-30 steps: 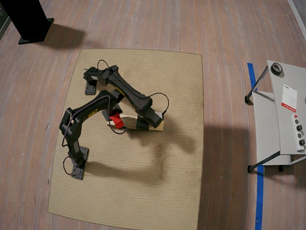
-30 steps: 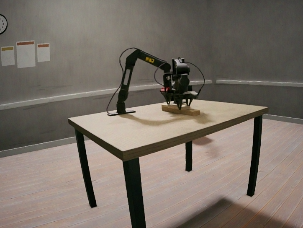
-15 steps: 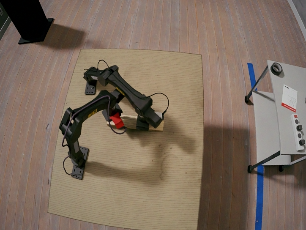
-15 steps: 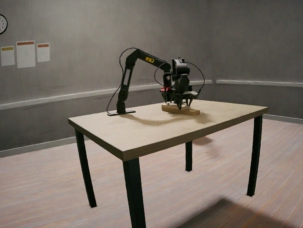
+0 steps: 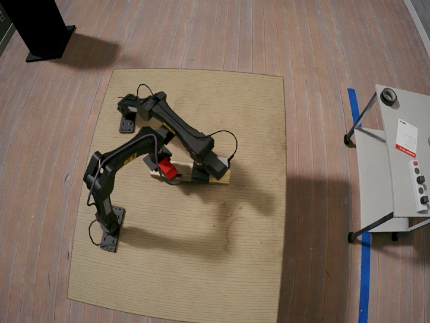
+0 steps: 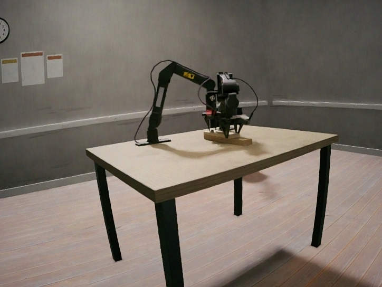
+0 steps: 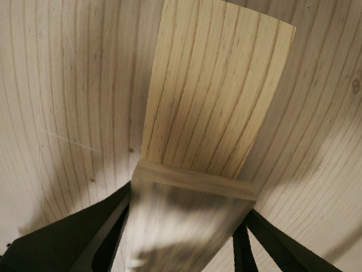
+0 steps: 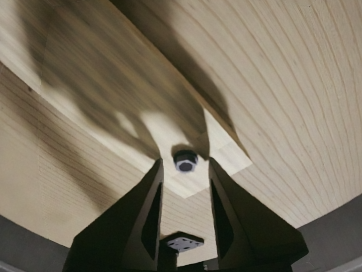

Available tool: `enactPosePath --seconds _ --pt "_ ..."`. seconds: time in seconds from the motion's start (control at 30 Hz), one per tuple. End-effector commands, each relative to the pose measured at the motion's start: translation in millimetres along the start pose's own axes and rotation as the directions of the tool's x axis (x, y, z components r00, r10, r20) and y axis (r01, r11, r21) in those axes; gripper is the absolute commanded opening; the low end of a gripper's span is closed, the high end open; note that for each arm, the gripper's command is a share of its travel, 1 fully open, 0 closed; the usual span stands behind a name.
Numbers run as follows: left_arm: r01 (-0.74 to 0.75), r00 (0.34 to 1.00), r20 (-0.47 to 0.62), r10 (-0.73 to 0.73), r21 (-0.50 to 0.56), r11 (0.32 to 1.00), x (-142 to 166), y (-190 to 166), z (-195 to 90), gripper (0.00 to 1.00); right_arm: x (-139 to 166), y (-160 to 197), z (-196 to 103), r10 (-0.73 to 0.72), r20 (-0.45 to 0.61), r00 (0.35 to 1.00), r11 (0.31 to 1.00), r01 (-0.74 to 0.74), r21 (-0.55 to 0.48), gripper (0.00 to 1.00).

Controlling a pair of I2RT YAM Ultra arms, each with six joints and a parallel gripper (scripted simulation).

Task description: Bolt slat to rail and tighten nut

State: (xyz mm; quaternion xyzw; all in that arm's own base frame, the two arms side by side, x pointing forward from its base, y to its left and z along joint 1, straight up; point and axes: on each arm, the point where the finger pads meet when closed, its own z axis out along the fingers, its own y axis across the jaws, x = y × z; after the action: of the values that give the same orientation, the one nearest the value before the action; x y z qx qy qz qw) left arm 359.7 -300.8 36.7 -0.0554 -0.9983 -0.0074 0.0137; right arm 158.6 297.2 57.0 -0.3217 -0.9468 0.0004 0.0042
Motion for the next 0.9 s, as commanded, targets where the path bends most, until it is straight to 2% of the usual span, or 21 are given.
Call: enactPosePath --seconds 0.0,0.13,0.2,0.23,0.37,0.53,0.7,0.77,0.8,0.87 --pt "0.000 1.000 0.013 0.000 0.008 1.000 -1.5 -1.0 -5.7 0.72 0.1 1.9 -4.1 -0.276 0.003 0.961 0.961 0.276 -0.011 0.34" --pt "0.000 1.000 0.013 0.000 0.008 1.000 -1.5 -1.0 -5.7 0.72 -0.1 1.9 -4.7 -0.445 0.005 0.895 0.895 0.445 -0.011 0.34" --pt "0.000 1.000 0.013 0.000 0.008 1.000 -1.5 -1.0 -5.7 0.72 -0.1 1.9 -4.7 -0.445 0.005 0.895 0.895 0.445 -0.011 0.34" --pt "0.000 1.000 0.013 0.000 0.008 1.000 -1.5 -1.0 -5.7 0.72 -0.1 1.9 -4.8 -0.546 0.006 0.838 0.838 0.546 -0.010 0.34" --pt "0.000 1.000 0.013 0.000 0.008 1.000 -1.5 -1.0 -5.7 0.72 -0.2 1.9 -5.2 -0.686 0.008 0.728 0.728 0.686 -0.009 0.34" --pt "0.000 1.000 0.013 0.000 0.008 1.000 -1.5 -1.0 -5.7 0.72 -0.3 1.9 -5.6 -0.832 0.010 0.554 0.554 0.832 -0.006 0.34" --pt "0.000 1.000 0.013 0.000 0.008 1.000 -1.5 -1.0 -5.7 0.72 -0.4 1.9 -6.0 -0.936 0.012 0.352 0.352 0.936 -0.003 0.34" --pt "0.000 1.000 0.013 0.000 0.008 1.000 -1.5 -1.0 -5.7 0.72 -0.4 1.9 -6.0 -0.936 0.012 0.352 0.352 0.936 -0.003 0.34" --pt "0.000 1.000 0.013 0.000 0.008 1.000 -1.5 -1.0 -5.7 0.72 -0.4 1.9 -6.1 -0.970 0.013 0.241 0.241 0.971 -0.001 0.34" --pt "0.000 1.000 0.013 0.000 0.008 1.000 -1.5 -1.0 -5.7 0.72 -0.5 1.9 -6.3 -0.988 0.013 0.156 0.156 0.988 0.000 0.34"
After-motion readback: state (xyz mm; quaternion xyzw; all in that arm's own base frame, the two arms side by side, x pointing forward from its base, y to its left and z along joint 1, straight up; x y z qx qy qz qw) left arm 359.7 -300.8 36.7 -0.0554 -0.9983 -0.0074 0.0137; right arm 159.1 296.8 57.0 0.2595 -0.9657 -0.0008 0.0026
